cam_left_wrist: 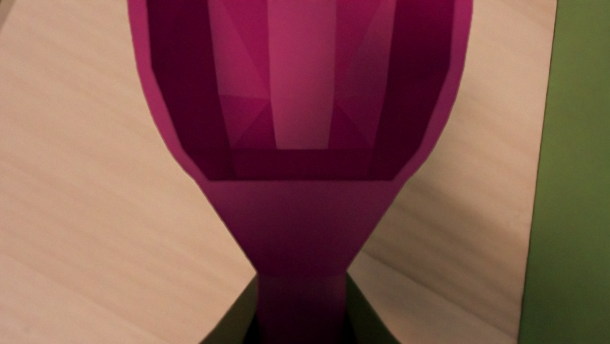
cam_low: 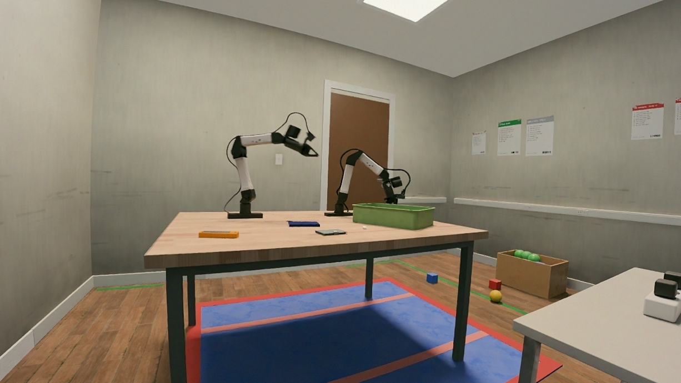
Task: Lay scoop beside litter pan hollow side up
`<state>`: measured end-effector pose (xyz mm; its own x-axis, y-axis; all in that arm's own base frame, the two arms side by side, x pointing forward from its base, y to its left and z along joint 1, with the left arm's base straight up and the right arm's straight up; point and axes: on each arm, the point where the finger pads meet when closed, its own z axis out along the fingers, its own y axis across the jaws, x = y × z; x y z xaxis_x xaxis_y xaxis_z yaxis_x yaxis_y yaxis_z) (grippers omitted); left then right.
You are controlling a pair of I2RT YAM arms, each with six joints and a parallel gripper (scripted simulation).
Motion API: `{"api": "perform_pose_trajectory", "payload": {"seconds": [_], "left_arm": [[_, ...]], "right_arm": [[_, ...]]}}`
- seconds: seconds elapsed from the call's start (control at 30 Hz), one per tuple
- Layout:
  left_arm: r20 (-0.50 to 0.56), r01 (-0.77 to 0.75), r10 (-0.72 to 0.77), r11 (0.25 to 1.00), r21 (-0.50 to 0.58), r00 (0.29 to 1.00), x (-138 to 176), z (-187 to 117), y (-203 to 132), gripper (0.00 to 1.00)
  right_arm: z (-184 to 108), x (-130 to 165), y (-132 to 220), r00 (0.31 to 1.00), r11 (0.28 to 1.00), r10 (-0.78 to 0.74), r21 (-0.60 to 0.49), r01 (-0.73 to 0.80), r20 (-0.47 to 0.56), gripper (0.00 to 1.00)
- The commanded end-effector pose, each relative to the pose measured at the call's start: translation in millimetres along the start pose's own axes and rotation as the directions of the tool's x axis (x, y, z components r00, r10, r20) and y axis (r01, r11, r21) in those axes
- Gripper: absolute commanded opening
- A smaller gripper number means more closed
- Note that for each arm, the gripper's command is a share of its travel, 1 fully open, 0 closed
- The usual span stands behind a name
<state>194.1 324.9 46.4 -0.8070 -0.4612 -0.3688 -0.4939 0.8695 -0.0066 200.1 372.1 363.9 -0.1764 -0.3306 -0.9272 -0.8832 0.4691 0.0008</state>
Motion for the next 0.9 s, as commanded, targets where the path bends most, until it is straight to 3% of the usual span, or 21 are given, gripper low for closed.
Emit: {"api": "perform_pose_trajectory", "payload": {"seconds": [0.0, 0.07, 0.13, 0.3, 0.63, 0.87], "left_arm": [[0.005, -0.002, 0.002, 1.000, 0.019, 1.000, 2.6, 8.4, -0.1, 0.13], [0.005, 0.000, 0.000, 1.000, 0.019, 1.000, 2.7, 8.4, -0.1, 0.13], [0.005, 0.000, 0.000, 1.000, 0.019, 1.000, 2.7, 8.4, -0.1, 0.13], [0.005, 0.000, 0.000, 1.000, 0.019, 1.000, 2.7, 8.4, -0.1, 0.13], [0.017, -0.002, 0.002, 1.000, 0.001, 1.000, -3.3, -0.1, 1.9, 0.13], [0.017, -0.002, 0.002, 1.000, 0.001, 1.000, -3.3, -0.1, 1.9, 0.13]], "right_arm": [[40.0, -41.3, 18.8, 0.996, 0.999, -0.007, -0.035, 0.010, 0.093, 0.30], [66.4, -43.1, 32.9, 0.995, 0.998, -0.014, -0.059, 0.019, 0.094, 0.30], [66.4, -43.1, 32.9, 0.995, 0.998, -0.014, -0.059, 0.019, 0.094, 0.30], [132.1, -37.7, 74.0, 0.995, 0.992, -0.032, -0.120, 0.043, 0.097, 0.30], [238.8, 13.6, 161.3, 0.994, 0.972, -0.068, -0.221, 0.085, 0.083, 0.30], [264.7, 37.9, 187.8, 0.994, 0.964, -0.081, -0.249, 0.097, 0.072, 0.30]]}}
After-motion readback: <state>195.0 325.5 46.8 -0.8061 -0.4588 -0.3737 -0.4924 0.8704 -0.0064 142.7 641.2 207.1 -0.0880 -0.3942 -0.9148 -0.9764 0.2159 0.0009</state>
